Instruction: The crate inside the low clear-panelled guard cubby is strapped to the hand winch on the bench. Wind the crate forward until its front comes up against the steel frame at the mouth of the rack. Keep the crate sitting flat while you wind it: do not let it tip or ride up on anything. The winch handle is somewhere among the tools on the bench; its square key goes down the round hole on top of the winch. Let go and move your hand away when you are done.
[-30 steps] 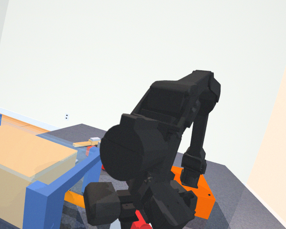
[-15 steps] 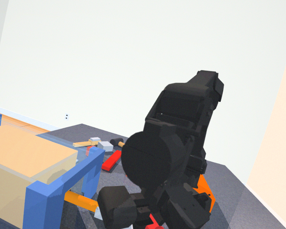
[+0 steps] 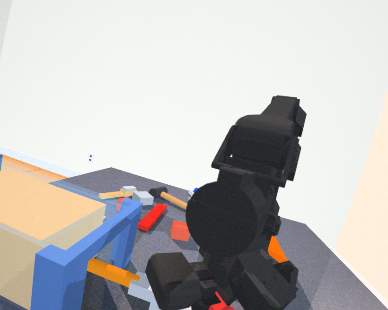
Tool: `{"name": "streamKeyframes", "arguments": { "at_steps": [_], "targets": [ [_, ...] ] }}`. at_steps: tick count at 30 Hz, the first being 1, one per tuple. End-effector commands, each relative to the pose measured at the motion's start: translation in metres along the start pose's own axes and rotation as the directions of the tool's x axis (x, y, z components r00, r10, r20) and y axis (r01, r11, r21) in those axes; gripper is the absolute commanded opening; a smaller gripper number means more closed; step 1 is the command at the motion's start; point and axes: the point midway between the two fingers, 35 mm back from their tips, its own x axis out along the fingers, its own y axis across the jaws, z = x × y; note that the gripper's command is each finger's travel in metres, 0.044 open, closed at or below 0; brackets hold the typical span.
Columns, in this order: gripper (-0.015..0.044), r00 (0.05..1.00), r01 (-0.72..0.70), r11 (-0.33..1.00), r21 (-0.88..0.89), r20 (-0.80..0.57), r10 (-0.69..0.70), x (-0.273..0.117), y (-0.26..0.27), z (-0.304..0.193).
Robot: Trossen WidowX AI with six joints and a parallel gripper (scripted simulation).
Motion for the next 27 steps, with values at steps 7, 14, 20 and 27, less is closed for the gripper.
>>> {"name": "streamKeyframes", "arguments": {
  "at_steps": [7, 14, 20, 27],
  "targets": [
    [0.0000, 0.999, -0.036, 0.999, -0.013, 0.001, 0.036, 0.002, 0.024, 0.004],
    [0.0000, 0.999, -0.036, 0.999, -0.013, 0.001, 0.036, 0.001, 0.033, 0.003],
    [0.0000, 0.999, -0.037, 0.999, -0.013, 0.001, 0.037, 0.001, 0.040, 0.002],
    [0.0000, 0.999, -0.037, 0.999, -0.013, 0.001, 0.037, 0.001, 0.048, 0.000]
  ]
}}
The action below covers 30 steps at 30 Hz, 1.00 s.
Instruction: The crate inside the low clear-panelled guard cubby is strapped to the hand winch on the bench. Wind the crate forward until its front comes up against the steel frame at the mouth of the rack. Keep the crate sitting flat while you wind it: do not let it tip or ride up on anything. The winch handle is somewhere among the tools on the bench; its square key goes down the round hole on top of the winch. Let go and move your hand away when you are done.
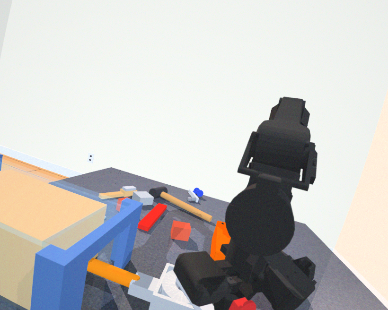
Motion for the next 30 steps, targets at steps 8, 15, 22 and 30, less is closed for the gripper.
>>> {"name": "streamKeyframes", "arguments": {
  "at_steps": [8, 15, 22, 30],
  "targets": [
    [0.0000, 1.000, -0.028, 1.000, -0.004, -0.006, 0.028, 0.002, 0.021, -0.004],
    [0.0000, 1.000, -0.029, 1.000, -0.004, -0.007, 0.029, 0.002, 0.029, -0.007],
    [0.0000, 1.000, -0.029, 1.000, -0.004, -0.007, 0.029, 0.002, 0.037, -0.011],
    [0.0000, 1.000, -0.030, 1.000, -0.004, -0.007, 0.030, 0.001, 0.045, -0.016]
  ]
}}
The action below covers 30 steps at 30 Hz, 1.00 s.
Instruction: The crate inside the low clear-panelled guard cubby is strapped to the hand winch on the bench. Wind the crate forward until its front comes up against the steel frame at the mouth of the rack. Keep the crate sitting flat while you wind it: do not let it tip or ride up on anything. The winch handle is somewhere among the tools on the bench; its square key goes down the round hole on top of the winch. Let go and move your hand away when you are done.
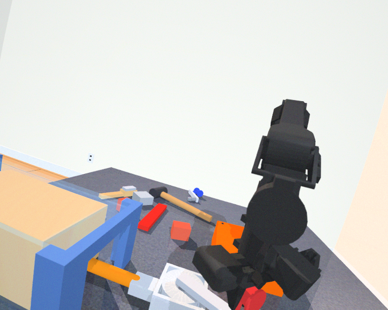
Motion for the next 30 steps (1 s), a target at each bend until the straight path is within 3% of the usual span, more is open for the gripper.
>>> {"name": "streamKeyframes", "arguments": {
  "at_steps": [1, 30],
  "targets": [
    [0.0000, 0.999, -0.028, 1.000, 0.001, -0.015, 0.028, 0.002, 0.012, -0.007],
    [0.0000, 0.999, -0.030, 1.000, 0.001, -0.017, 0.030, 0.001, 0.037, -0.031]
  ]
}}
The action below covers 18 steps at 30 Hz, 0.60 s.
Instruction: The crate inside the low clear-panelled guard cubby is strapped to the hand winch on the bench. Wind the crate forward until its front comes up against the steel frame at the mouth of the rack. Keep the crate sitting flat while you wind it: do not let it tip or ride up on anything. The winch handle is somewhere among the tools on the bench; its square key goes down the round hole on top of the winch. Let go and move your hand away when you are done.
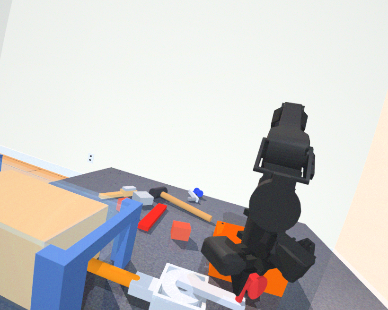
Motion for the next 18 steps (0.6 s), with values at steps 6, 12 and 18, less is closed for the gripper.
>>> {"name": "streamKeyframes", "arguments": {
  "at_steps": [6, 12, 18],
  "targets": [
    [0.0000, 1.000, -0.022, 1.000, 0.001, -0.023, 0.022, 0.002, 0.013, -0.017],
    [0.0000, 0.999, -0.022, 1.000, 0.001, -0.024, 0.022, 0.002, 0.018, -0.028],
    [0.0000, 0.999, -0.022, 1.000, 0.001, -0.025, 0.022, 0.001, 0.024, -0.044]
  ]
}}
